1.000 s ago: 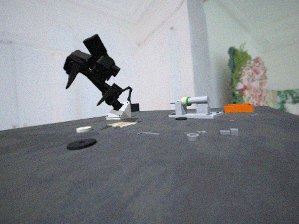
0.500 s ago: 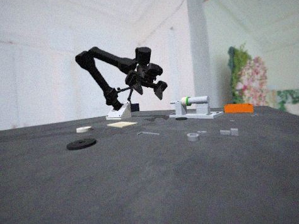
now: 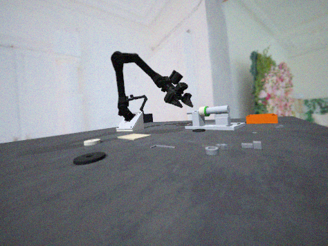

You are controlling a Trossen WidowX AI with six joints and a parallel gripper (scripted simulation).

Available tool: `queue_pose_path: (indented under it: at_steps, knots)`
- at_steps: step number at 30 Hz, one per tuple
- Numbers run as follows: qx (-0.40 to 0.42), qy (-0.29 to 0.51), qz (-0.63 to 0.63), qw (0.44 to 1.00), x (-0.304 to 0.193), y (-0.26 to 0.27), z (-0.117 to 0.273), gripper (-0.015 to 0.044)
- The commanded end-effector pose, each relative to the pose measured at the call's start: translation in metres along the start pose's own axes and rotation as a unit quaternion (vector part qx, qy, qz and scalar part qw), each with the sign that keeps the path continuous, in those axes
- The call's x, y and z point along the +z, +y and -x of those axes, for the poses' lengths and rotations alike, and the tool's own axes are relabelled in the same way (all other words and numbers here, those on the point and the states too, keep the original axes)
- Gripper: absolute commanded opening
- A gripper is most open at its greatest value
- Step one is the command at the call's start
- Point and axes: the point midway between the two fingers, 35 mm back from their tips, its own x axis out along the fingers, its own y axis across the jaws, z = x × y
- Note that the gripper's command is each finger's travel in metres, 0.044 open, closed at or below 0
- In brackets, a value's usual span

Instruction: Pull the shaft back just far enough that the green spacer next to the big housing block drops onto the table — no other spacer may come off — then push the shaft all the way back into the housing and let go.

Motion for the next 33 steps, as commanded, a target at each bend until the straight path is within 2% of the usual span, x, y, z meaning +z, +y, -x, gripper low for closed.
queue_pose_path:
  at_steps: [1, 33]
  knots:
    - [0.005, -0.006, 0.002, 1.0, -0.0308, 0.0266, 0.0125, 0.044]
    - [0.006, -0.008, 0.001, 1.0, -0.0344, 0.0328, 0.0143, 0.044]
